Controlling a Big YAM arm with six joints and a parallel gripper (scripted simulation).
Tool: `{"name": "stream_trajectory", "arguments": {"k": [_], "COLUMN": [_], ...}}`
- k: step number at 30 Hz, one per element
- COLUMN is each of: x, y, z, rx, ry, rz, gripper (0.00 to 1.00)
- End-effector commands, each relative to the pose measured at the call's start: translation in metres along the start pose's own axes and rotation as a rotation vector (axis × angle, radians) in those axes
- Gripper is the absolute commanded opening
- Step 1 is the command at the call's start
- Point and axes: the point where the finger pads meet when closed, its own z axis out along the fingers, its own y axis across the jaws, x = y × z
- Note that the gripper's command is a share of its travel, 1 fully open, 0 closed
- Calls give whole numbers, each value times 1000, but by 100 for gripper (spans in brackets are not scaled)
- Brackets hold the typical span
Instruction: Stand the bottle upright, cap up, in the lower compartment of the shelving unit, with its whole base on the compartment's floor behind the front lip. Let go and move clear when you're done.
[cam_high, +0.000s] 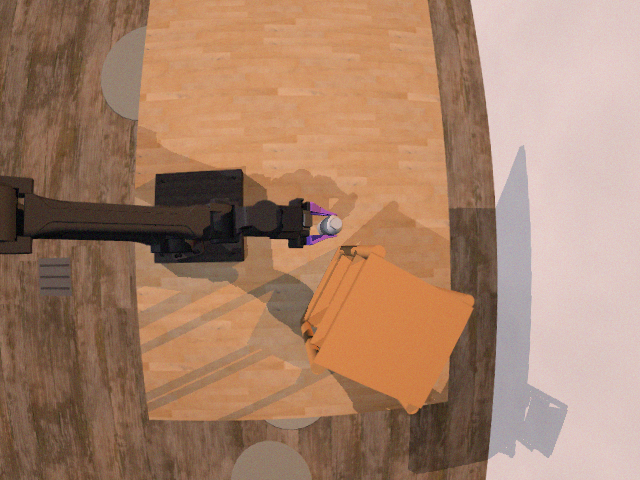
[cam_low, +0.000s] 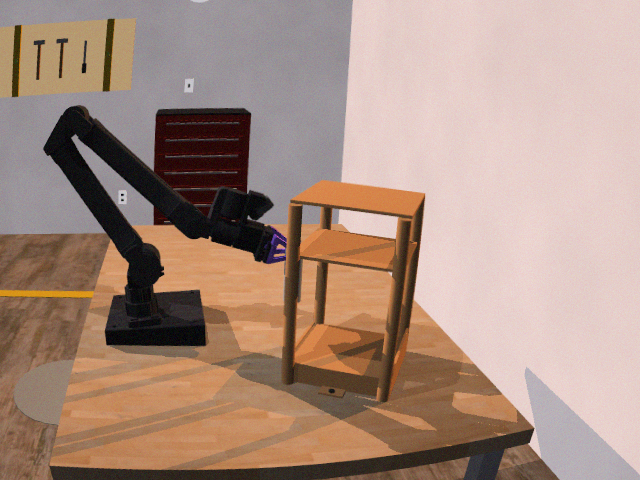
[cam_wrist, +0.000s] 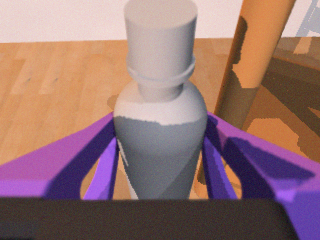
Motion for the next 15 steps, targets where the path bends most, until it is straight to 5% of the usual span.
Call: {"name": "stream_trajectory", "arguments": {"k": [1,15], "x": [-27,-41], "y": [-4,2], "z": [2,4], "rx": [10,-3], "ry": [-46,-73], "rz": [19,12], "gripper": [28,28]}}
